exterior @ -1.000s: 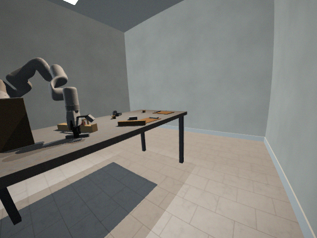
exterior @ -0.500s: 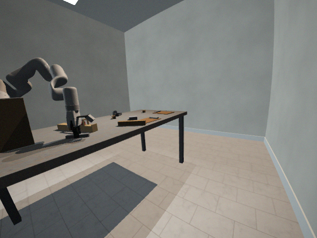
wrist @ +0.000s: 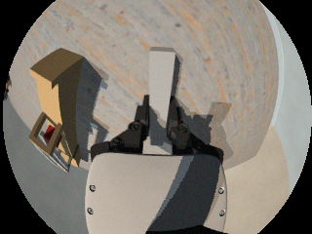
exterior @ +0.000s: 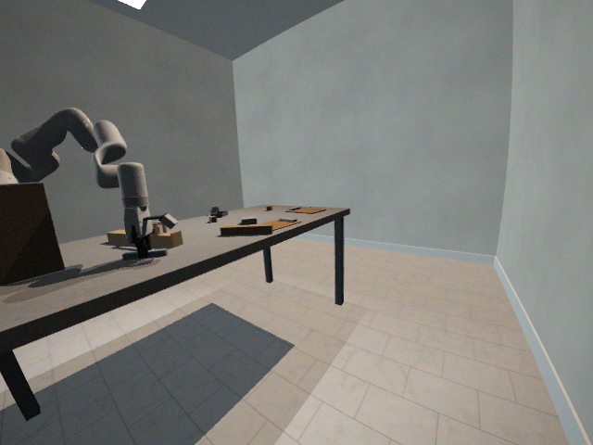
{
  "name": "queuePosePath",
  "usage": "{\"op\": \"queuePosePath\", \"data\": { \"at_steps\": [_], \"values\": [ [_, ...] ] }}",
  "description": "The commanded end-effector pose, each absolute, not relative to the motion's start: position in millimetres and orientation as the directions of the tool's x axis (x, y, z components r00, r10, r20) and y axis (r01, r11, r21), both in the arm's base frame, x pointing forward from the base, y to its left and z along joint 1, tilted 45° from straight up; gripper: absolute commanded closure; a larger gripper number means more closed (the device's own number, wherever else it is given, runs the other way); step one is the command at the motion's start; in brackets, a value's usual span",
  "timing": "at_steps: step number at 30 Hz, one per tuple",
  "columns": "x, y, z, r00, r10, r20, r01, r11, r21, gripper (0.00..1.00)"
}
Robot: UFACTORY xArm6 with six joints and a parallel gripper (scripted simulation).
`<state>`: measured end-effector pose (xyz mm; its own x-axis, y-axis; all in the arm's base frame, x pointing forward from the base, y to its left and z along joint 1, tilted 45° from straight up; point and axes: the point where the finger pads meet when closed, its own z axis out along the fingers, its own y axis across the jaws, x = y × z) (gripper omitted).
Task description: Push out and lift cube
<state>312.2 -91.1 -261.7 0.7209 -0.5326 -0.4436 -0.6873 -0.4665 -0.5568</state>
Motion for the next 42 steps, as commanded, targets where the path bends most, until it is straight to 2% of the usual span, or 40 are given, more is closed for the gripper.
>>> {"op": "queuePosePath", "data": {
  "at_steps": [1, 6, 19, 33, 38, 42],
  "values": [
    [313.2, -92.7, -261.1, 0.721, -0.534, -0.441, -0.687, -0.467, -0.557, 1.00],
    [312.5, -98.5, -255.3, 0.721, -0.534, -0.441, -0.687, -0.467, -0.557, 1.00],
    [302.7, -173.8, -180.1, 0.721, -0.534, -0.441, -0.687, -0.467, -0.557, 1.00],
    [303.8, -173.1, -178.3, 0.719, -0.536, -0.442, -0.689, -0.466, -0.555, 1.00],
    [316.9, -163.0, -158.7, 0.690, -0.558, -0.461, -0.718, -0.449, -0.532, 1.00],
    [345.6, -125.7, -105.4, 0.587, -0.623, -0.517, -0.805, -0.380, -0.455, 1.00]
  ]
}}
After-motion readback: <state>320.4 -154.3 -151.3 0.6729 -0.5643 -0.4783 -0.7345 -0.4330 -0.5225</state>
